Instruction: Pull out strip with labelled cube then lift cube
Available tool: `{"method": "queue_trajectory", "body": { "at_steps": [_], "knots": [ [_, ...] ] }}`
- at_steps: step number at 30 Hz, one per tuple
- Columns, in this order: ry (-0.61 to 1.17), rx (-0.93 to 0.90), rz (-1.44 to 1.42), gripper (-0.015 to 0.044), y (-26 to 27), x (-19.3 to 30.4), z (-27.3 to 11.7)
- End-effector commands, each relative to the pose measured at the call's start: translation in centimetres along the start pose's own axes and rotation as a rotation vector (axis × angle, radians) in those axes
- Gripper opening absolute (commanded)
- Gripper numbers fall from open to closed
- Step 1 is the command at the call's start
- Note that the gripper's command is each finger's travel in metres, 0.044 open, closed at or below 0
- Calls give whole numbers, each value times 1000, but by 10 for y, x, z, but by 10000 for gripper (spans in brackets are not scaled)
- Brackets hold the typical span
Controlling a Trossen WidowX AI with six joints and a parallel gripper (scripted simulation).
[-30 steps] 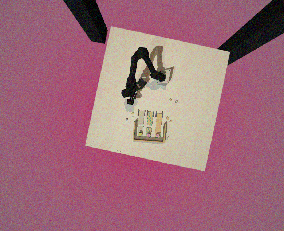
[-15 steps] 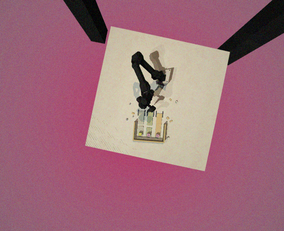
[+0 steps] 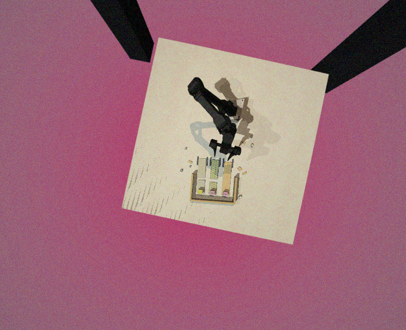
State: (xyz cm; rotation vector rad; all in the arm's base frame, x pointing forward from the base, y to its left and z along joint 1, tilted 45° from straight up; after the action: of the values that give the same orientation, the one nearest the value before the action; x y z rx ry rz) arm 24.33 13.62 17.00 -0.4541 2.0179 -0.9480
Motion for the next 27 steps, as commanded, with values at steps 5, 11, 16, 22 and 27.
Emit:
{"method": "queue_trajectory", "body": {
  "at_steps": [5,11,16,22,27],
  "knots": [
    [1,1,-14,400,2,2,0],
    [85,-40,-48,295,12,-12,16],
    [278,-113,-102,164,31,-31,50],
    [550,-175,-146,6,54,-39,94],
    [801,-197,-168,0,71,-35,129]
  ]
}}
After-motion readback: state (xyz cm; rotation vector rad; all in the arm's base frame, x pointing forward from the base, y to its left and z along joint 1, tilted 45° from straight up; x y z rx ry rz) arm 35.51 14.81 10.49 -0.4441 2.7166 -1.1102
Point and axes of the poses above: the point midway between the two fingers, 35 mm back from their tips, its own z axis out along the fingers, its own y axis across the jaws, x = y × z, the point moved 10 cm from there along -z, back along the fingers, and after that the axes turned 7 degrees about -z, right-handed, at the moved point
